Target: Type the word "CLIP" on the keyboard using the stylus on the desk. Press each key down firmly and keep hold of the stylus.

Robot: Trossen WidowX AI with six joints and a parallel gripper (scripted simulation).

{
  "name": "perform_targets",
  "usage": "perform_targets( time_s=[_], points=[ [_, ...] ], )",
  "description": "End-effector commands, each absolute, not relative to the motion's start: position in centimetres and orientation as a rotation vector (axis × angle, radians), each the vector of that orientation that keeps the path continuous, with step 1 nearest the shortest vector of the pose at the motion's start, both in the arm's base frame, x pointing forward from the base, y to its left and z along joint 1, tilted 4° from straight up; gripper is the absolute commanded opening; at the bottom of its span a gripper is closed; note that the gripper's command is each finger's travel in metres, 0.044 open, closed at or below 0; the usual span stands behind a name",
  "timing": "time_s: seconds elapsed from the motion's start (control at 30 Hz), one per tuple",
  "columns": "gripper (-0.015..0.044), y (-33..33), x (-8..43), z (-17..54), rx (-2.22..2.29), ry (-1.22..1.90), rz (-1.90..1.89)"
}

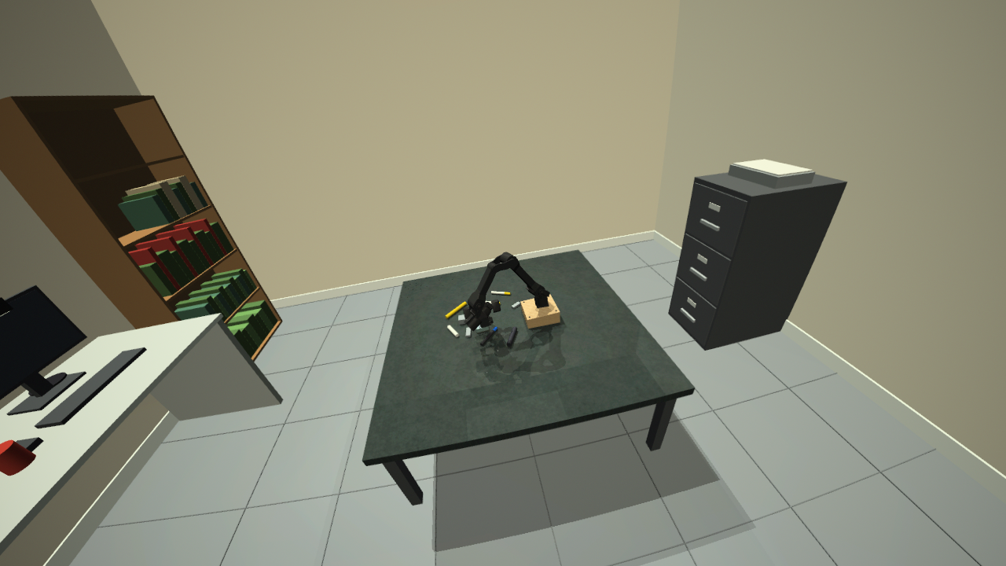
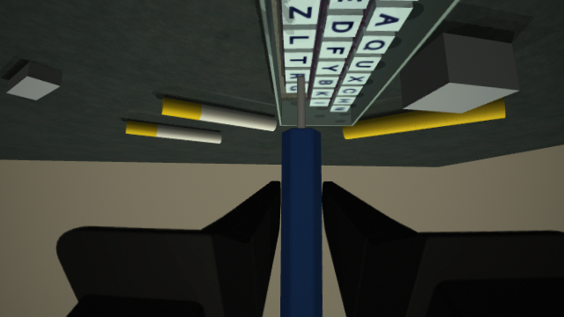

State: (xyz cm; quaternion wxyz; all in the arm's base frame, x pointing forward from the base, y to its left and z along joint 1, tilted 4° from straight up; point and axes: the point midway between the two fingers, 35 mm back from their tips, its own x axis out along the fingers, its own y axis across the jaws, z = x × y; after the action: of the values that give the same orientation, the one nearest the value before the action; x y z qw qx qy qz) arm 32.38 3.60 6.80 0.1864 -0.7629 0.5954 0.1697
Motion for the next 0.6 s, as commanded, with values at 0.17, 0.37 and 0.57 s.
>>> perform_targets(
  time_s=[0.17, 0.37, 0.57],
  points=[
    [0.0, 3.6, 32.29, 6.61, -2.145, 1.679, 0.481],
    [0.0053, 3.73, 32.29, 6.49, -2.145, 1.679, 0.481],
    [0.0081, 3.78, 32.31, 6.12, -2.145, 1.679, 0.481]
  ],
)
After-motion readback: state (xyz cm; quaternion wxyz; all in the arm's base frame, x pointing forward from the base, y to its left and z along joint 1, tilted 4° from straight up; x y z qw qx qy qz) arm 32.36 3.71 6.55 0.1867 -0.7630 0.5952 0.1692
